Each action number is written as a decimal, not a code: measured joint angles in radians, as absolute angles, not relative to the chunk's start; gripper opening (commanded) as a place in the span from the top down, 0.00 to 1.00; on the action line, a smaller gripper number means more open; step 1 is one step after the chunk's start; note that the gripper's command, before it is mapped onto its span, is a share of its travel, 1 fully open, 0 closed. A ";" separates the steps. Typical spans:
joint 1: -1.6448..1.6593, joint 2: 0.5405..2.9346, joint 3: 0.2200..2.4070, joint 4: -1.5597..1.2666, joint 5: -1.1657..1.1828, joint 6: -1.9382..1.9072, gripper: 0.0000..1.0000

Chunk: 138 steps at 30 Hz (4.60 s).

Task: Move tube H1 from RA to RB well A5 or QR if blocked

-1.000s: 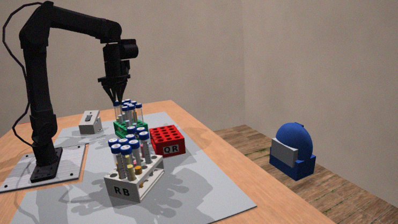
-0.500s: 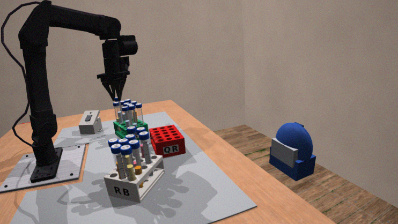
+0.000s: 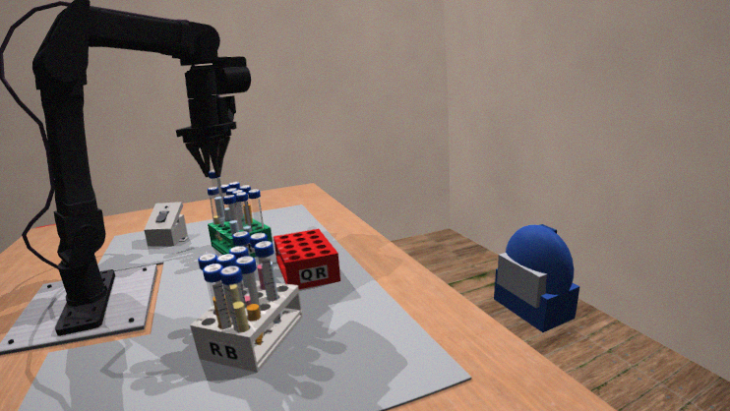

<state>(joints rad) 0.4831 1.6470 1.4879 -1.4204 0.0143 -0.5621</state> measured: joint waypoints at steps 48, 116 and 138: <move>0.476 1.507 1.417 -1.498 0.015 -0.558 1.00; -0.119 1.679 1.600 -1.501 0.021 -0.896 1.00; -0.119 1.679 1.600 -1.501 0.019 -0.248 1.00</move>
<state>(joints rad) -0.1192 1.6787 1.6001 -1.5005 0.0193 -0.2478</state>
